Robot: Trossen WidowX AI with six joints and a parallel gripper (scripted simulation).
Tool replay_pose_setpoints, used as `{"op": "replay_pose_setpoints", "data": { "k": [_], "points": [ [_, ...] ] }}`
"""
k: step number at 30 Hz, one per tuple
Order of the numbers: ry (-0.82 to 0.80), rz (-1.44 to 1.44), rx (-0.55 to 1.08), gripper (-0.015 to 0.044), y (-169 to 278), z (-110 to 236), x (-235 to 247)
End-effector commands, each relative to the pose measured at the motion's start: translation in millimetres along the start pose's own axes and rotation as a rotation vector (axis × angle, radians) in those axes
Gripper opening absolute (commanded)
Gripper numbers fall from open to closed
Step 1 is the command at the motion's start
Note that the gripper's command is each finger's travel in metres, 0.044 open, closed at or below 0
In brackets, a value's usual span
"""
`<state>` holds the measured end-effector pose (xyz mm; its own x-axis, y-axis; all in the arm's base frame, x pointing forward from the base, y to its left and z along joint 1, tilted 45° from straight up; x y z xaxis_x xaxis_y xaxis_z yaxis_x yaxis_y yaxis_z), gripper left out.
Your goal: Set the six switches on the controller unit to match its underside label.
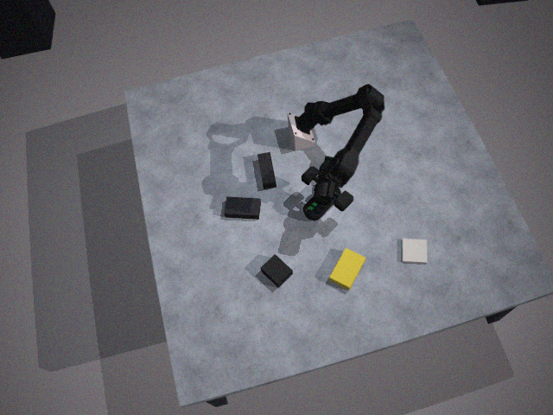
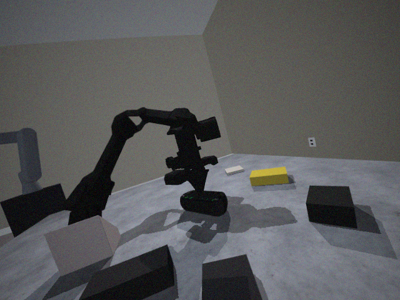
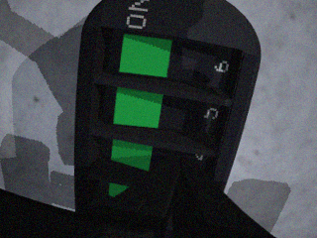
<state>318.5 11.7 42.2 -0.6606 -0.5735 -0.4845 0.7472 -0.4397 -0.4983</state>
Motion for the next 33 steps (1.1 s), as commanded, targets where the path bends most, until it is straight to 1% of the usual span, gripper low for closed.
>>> {"op": "replay_pose_setpoints", "data": {
  "k": [1,11,14,16,20,23,33],
  "points": [
    [0.004,-0.009,-0.004,0.0,-0.4,-3.8,0.6],
    [0.0,-0.003,-0.003,0.0,-0.4,-0.9,0.8],
    [0.002,-0.008,-0.003,0.0,0.4,31.0,0.7],
    [0.003,-0.009,-0.003,0.0,0.0,40.9,0.9],
    [0.003,-0.008,-0.003,0.0,0.8,41.4,2.4],
    [0.003,-0.001,-0.003,0.0,6.2,44.7,12.8],
    [0.002,-0.001,-0.003,0.0,6.5,44.8,12.7]
  ]
}}
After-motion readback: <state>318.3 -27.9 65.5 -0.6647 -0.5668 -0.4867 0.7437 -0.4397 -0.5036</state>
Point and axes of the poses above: the point midway between the two fingers, 35 mm back from their tips, its own z axis back along the fingers, its own x axis across the jaws, y = z × x, the point moved 3 cm from there along z, back along the fingers, and after that the axes turned 9 degrees about z, right-handed, at the moved point
